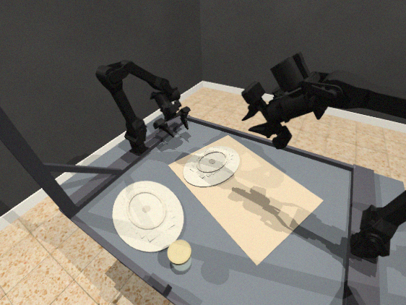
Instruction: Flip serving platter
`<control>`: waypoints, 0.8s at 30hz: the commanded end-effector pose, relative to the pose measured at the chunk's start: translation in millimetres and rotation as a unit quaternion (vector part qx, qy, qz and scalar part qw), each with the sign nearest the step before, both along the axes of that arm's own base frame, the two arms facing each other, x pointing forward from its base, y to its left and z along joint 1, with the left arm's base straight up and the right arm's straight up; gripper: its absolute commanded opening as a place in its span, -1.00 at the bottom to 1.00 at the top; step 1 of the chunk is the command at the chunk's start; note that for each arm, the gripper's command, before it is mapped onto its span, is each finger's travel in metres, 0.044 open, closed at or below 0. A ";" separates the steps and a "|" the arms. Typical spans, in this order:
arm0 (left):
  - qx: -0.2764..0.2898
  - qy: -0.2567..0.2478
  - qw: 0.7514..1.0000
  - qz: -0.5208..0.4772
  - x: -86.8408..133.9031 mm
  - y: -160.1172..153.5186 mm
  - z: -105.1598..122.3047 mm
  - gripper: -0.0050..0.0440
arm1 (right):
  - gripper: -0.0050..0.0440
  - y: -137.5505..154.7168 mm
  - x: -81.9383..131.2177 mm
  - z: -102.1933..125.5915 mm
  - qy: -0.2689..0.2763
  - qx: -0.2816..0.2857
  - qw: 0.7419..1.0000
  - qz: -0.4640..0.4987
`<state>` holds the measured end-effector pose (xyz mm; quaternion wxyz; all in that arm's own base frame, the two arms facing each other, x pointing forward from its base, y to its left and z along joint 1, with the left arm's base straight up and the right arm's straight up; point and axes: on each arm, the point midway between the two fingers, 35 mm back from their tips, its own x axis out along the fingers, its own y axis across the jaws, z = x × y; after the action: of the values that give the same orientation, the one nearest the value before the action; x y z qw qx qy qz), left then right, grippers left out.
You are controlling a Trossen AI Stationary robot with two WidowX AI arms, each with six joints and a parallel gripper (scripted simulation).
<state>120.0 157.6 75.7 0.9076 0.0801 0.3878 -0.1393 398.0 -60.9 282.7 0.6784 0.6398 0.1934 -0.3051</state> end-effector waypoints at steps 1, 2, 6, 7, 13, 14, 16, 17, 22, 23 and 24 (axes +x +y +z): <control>0.028 0.027 0.999 0.000 11.0 4.2 0.7 0.84 | -0.14 6.1 -5.6 15.2 -0.033 -0.038 0.998 0.038; 0.035 0.033 0.999 0.000 15.2 5.7 0.8 0.84 | -0.14 6.4 -6.2 15.8 -0.038 -0.050 0.997 0.048; 0.064 0.051 0.997 0.005 31.1 10.0 2.8 0.84 | -0.14 11.5 -9.2 21.4 -0.060 -0.097 0.990 0.087; 0.072 0.053 0.996 0.006 35.5 10.8 3.9 0.84 | -0.14 12.7 -10.1 22.3 -0.064 -0.108 0.987 0.096; 0.117 0.053 0.992 0.022 63.8 13.4 14.5 0.84 | -0.14 20.2 -16.3 28.0 -0.093 -0.176 0.969 0.145; 0.124 0.051 0.991 0.026 69.0 13.5 17.0 0.84 | -0.14 21.2 -17.4 28.8 -0.098 -0.188 0.965 0.153; 0.124 0.051 0.991 0.026 69.0 13.5 17.0 0.84 | -0.14 21.2 -17.4 28.8 -0.098 -0.188 0.965 0.153; 0.131 0.048 0.990 0.030 74.2 13.2 19.8 0.84 | -0.14 22.4 -18.6 29.6 -0.102 -0.200 0.961 0.160; 0.159 0.019 0.986 0.050 101.7 9.2 37.1 0.84 | -0.14 26.0 -24.7 33.3 -0.122 -0.259 0.939 0.191; 0.164 0.012 0.985 0.054 107.2 7.6 41.2 0.84 | -0.14 27.1 -26.0 34.1 -0.126 -0.271 0.934 0.197; 0.167 0.003 0.984 0.059 112.7 5.8 45.4 0.84 | -0.14 28.3 -27.4 34.9 -0.130 -0.283 0.928 0.203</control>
<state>209.4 166.4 102.4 0.8811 0.1833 0.4321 -0.0572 379.2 -37.1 302.7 0.8665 0.4457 0.1649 -0.1527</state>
